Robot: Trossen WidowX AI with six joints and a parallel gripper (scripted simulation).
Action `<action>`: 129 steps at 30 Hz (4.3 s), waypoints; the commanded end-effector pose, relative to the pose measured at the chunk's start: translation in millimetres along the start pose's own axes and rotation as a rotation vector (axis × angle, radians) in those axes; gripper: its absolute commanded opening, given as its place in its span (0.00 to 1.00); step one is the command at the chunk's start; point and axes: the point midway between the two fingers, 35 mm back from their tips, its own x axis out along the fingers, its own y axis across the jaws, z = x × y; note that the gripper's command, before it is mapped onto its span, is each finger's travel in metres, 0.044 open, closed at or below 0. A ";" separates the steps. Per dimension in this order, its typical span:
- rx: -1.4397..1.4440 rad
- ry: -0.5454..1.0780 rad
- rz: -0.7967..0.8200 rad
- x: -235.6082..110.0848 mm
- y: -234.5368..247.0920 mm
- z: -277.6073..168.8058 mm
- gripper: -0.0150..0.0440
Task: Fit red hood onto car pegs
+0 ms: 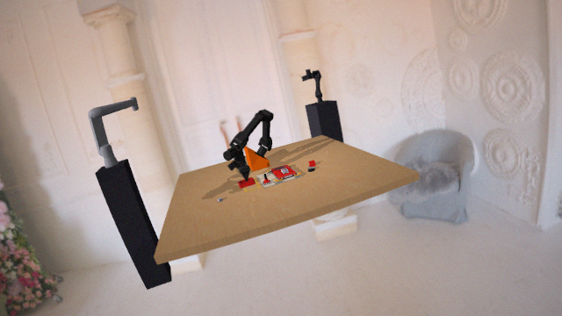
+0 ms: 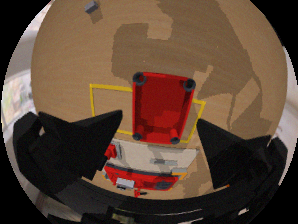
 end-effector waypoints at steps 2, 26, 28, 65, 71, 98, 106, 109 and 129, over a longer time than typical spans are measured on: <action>0.005 0.005 0.003 3.2 0.0 -0.5 1.00; 0.005 0.006 0.003 15.1 0.1 -0.6 1.00; 0.005 0.006 0.003 16.1 0.1 -0.7 1.00; 0.002 -0.001 0.000 -16.0 -0.3 0.4 0.25; 0.002 -0.001 -0.001 -39.1 -0.4 0.7 0.25; -0.405 0.002 0.001 -57.1 -0.9 -0.7 0.25; -0.635 -0.001 0.001 -57.6 -0.7 -1.4 0.25; -0.721 -0.002 0.002 -57.8 -0.6 -1.7 0.25; -1.295 -0.011 -0.001 -59.0 -0.1 -3.5 0.25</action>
